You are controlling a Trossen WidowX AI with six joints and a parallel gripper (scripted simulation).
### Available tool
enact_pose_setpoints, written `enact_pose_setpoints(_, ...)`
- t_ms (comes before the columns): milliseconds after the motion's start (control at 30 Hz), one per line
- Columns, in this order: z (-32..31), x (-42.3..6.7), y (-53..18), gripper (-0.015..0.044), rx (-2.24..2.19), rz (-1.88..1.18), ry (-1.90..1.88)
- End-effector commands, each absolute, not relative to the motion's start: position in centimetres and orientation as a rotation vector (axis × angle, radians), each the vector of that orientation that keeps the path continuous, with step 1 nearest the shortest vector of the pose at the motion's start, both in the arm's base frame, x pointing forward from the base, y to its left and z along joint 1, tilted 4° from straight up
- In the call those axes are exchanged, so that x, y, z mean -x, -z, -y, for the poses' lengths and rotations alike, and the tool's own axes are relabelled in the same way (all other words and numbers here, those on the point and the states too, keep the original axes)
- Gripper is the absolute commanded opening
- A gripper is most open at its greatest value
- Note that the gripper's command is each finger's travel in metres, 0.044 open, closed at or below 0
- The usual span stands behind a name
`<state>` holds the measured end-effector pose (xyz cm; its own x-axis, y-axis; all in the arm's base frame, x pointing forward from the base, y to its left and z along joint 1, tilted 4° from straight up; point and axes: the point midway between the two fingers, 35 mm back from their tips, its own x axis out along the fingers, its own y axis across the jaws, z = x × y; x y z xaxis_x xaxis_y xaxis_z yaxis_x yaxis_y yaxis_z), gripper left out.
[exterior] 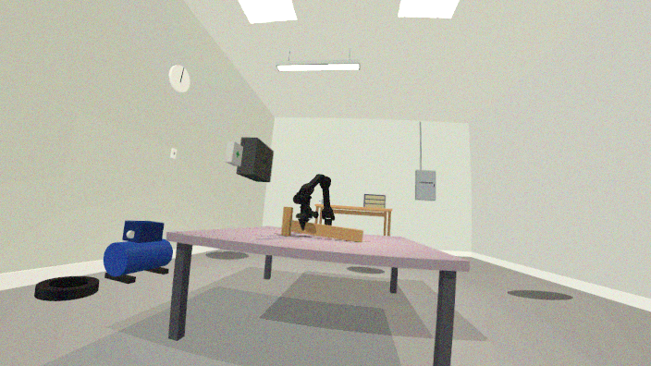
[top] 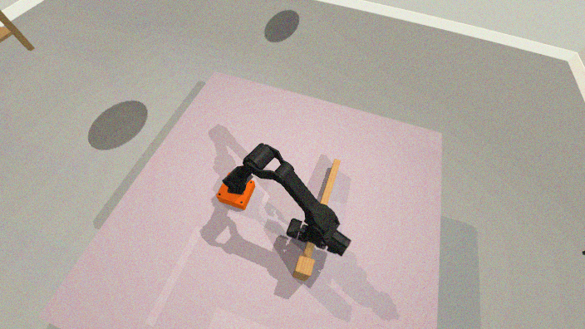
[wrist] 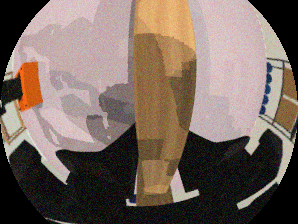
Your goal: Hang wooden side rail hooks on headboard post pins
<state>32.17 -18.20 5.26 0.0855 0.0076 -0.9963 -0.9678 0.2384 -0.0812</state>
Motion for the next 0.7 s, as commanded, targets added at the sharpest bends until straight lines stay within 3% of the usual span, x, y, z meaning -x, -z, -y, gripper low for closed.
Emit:
enact_pose_setpoints(0, 18.52, -32.10, -5.44, 0.0000, 1.064, -1.240, -0.971)
enact_pose_setpoints(667, 18.69, -32.17, -5.57, 0.0000, 1.065, -1.240, -0.971)
